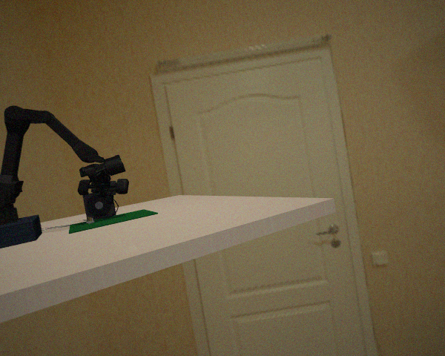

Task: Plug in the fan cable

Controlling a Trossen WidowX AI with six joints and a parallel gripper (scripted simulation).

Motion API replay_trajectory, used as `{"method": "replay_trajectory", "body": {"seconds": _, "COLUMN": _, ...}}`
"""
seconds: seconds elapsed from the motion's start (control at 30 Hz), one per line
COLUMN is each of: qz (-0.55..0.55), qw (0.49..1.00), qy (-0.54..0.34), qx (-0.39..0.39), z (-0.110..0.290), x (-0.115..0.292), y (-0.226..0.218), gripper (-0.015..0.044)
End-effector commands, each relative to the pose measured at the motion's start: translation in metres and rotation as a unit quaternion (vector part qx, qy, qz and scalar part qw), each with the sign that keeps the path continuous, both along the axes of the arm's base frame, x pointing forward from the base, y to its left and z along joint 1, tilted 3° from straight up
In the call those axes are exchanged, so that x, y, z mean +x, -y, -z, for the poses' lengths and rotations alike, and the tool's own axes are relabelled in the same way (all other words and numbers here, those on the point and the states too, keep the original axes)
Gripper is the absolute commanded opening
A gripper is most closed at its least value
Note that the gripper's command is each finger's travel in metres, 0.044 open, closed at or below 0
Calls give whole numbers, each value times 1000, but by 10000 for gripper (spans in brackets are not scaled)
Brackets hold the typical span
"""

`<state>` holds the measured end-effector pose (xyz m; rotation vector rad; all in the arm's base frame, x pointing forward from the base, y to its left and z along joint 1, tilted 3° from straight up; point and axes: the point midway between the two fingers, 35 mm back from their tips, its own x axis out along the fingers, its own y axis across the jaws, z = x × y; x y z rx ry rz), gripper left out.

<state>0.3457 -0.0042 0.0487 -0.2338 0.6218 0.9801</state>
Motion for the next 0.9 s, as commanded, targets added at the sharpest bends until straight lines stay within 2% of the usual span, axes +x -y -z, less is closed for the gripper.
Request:
{"method": "replay_trajectory", "body": {"seconds": 0.0, "qz": 0, "qw": 1000, "qy": 19, "qx": 16, "z": -1, "x": -1, "y": 1, "gripper": 0}}
{"method": "replay_trajectory", "body": {"seconds": 0.87, "qz": 9, "qw": 981, "qy": 153, "qx": 123, "z": -16, "x": -21, "y": 17, "gripper": 0}}
